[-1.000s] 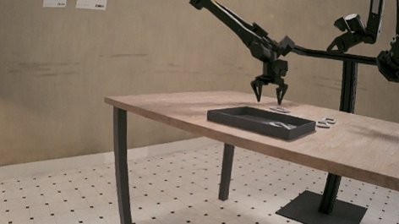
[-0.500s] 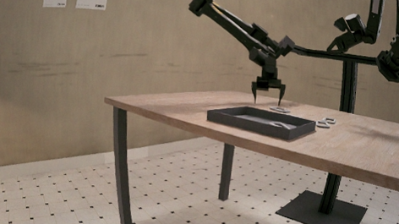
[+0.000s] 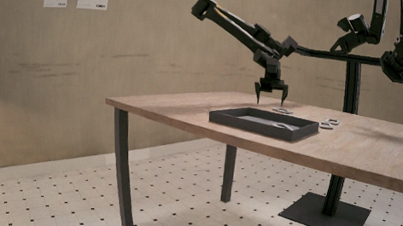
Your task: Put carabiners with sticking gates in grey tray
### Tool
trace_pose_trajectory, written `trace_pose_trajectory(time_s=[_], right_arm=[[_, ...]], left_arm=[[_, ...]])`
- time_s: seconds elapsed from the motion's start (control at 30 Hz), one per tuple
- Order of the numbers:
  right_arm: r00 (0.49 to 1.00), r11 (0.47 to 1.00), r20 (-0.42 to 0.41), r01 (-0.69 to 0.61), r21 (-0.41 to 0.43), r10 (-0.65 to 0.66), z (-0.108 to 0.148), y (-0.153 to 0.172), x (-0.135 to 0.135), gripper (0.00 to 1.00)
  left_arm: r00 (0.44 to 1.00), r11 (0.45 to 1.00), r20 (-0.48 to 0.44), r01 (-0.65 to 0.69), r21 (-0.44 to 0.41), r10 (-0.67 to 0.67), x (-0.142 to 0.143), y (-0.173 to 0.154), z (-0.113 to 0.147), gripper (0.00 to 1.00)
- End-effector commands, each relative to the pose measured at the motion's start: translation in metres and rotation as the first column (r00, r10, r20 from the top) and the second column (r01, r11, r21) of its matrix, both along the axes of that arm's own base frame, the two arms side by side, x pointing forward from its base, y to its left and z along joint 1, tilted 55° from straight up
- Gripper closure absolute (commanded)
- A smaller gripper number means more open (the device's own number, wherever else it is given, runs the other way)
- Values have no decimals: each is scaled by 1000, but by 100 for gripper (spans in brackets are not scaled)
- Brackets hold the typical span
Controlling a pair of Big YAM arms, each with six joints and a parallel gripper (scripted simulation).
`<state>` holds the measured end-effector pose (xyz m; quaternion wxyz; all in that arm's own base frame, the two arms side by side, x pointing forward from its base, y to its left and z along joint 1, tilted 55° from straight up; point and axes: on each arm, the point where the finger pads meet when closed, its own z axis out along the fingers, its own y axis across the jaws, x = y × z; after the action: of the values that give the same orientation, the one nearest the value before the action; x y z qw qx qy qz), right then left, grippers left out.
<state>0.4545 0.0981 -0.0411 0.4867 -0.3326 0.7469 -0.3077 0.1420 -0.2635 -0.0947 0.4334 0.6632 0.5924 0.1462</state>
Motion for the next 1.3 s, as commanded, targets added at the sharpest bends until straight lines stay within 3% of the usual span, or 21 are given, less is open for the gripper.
trace_pose_trajectory(time_s=[0.0,0.23,0.27,0.3,0.4,0.53,0.6,0.67,0.8,0.93,1.07,1.27], right_arm=[[1000,1000,-10,4,-4,-4,-6,-6,-7,0],[1000,1000,-10,4,-4,-4,-6,-6,-7,0],[1000,1000,-21,-19,-19,18,-8,2,-7,11],[999,999,-25,-40,-24,39,-5,12,-6,17],[996,996,-36,-77,-37,76,-2,33,5,17],[982,991,-148,-128,-36,122,-24,70,18,17],[955,984,-265,-161,-79,135,-55,89,19,17],[955,984,-265,-161,-79,135,-55,89,19,17],[901,958,-421,-205,-202,104,-75,118,28,17],[863,895,-505,-223,-387,-3,-76,127,35,17],[834,805,-539,-237,-544,-118,-72,125,39,17],[809,747,-545,-218,-628,-222,-75,108,38,17]], left_arm=[[1000,1000,-2,-11,-13,11,2,-3,0,0],[1000,1000,-2,-11,-13,11,2,-3,0,0],[1000,1000,-2,-11,-13,11,2,-3,0,0],[1000,1000,-2,-11,-13,11,2,-3,0,0],[1000,1000,-2,-11,-13,11,2,-3,0,0],[1000,1000,-2,-11,-13,11,2,-3,0,0],[1000,1000,-2,-11,-13,11,2,-3,0,0],[1000,1000,-2,-11,-13,11,2,-3,0,0],[1000,1000,-2,-11,-13,11,2,-3,0,0],[1000,1000,-2,-11,-13,11,2,-3,0,0],[1000,1000,-2,-11,-13,11,2,-3,0,0],[1000,1000,-2,-11,-13,11,2,-3,0,0]])
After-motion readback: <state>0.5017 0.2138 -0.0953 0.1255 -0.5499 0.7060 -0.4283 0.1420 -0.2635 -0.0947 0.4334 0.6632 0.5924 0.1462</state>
